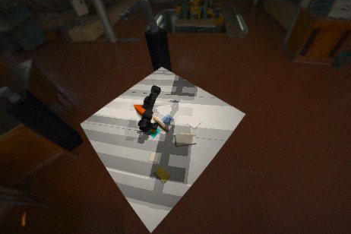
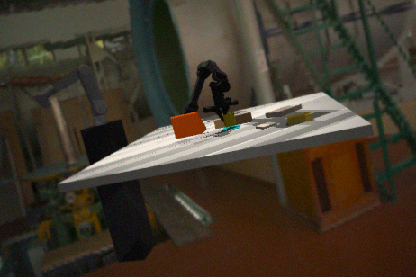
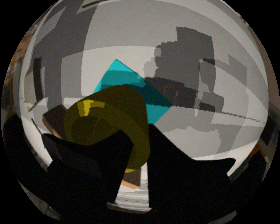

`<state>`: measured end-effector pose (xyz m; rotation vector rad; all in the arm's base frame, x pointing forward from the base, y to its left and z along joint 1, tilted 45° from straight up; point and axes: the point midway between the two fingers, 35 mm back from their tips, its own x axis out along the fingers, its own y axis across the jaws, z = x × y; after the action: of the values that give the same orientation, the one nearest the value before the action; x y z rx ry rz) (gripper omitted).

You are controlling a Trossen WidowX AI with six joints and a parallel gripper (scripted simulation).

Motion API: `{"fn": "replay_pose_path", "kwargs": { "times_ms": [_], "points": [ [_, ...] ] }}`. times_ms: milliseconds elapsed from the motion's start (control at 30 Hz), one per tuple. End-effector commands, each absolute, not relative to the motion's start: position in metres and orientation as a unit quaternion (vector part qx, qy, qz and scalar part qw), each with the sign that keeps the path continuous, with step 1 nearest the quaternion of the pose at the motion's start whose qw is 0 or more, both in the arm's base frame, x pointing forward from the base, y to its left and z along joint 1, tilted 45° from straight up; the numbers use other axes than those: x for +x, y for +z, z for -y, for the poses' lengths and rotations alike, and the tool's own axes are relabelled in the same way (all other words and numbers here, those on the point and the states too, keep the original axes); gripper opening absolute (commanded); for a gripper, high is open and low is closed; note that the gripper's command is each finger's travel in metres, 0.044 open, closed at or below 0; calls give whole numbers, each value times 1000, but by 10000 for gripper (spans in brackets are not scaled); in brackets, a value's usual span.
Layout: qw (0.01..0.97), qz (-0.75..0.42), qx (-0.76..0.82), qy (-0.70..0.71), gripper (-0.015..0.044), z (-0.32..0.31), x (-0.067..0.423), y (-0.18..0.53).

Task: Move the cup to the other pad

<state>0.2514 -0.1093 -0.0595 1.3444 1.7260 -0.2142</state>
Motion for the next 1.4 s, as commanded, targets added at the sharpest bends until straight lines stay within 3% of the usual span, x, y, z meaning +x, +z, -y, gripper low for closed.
{"fn": "replay_pose_path", "kwargs": {
  "times_ms": [0,533,733,1367],
  "points": [
    [448,-701,547,-87,0,104,249,-64],
    [453,-700,545,-86,0,106,251,-62],
    [453,-700,545,-86,147,106,251,-62],
    [452,-701,545,-87,147,117,252,-52]
  ]
}}
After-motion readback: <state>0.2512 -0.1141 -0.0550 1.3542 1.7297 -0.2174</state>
